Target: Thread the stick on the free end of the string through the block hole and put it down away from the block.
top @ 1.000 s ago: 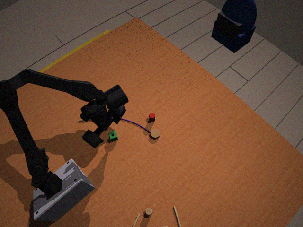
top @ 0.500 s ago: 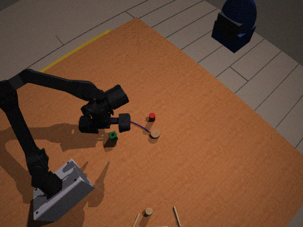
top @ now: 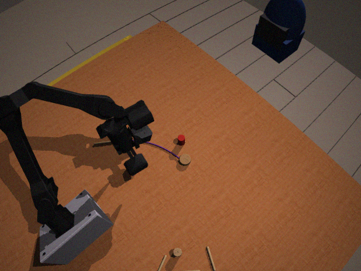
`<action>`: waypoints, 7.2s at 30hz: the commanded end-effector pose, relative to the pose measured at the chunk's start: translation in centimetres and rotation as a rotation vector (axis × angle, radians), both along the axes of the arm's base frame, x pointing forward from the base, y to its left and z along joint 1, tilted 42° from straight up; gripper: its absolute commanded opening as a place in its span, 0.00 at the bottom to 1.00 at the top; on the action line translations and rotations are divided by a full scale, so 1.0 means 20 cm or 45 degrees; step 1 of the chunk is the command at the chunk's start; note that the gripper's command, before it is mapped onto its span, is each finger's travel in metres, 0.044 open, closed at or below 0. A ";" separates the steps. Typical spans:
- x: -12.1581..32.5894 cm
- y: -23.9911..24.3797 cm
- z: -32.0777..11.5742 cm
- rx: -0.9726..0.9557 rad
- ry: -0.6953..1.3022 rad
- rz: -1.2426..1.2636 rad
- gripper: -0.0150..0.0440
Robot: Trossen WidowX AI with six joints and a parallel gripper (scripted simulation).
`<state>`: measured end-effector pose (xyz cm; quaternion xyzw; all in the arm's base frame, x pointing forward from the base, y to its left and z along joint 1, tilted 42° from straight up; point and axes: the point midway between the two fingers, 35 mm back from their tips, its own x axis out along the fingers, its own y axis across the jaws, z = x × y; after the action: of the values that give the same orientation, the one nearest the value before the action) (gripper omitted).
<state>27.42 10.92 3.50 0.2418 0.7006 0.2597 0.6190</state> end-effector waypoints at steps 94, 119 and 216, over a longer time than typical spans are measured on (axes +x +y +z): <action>-0.01 0.17 -0.19 -0.265 1.494 -1.680 0.61; 0.00 0.15 -0.17 -0.265 1.493 -1.680 0.25; 0.12 0.34 0.25 -1.246 0.733 -1.980 0.66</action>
<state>29.79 17.76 8.35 0.4122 0.4999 -0.6132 0.4519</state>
